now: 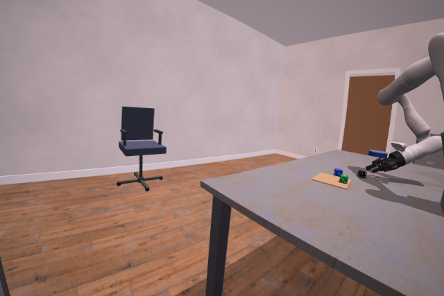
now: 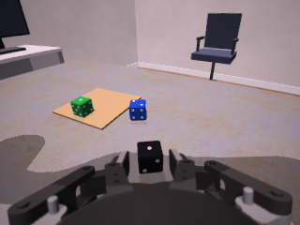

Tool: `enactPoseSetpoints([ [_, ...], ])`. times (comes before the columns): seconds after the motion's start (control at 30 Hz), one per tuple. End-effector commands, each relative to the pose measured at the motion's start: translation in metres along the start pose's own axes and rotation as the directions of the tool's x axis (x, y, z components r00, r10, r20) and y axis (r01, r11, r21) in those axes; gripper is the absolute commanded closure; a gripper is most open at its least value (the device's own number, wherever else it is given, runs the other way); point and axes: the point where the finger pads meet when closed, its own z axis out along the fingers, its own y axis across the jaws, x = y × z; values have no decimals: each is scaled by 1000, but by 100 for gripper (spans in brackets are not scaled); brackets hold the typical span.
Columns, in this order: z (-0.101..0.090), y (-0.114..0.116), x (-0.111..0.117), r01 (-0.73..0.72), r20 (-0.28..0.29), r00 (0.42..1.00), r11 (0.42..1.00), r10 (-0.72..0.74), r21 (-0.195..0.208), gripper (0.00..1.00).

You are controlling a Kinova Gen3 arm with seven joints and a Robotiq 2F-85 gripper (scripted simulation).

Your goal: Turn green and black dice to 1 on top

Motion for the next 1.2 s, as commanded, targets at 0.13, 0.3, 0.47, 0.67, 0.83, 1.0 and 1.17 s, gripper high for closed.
enactPoseSetpoints([
  [0.13, -5, 1, 8, 1, 0, 1000, 1000, -1, -2, 54],
  [0.3, -12, 1, 22, 1, 0, 1000, 1000, -1, -2, 54],
  [0.47, -21, 1, 38, 1, 0, 1000, 1000, -1, -2, 54],
  [0.67, -28, 1, 52, 1, 0, 1000, 1000, -1, -2, 54],
  [0.83, -29, 1, 53, 1, 0, 1000, 1000, -1, -2, 54],
  [1.0, -28, 1, 53, 1, 6, 1000, 1000, -1, -2, 54],
  [1.17, -27, 1, 55, 1, 45, 999, 1000, -1, -2, 54],
])
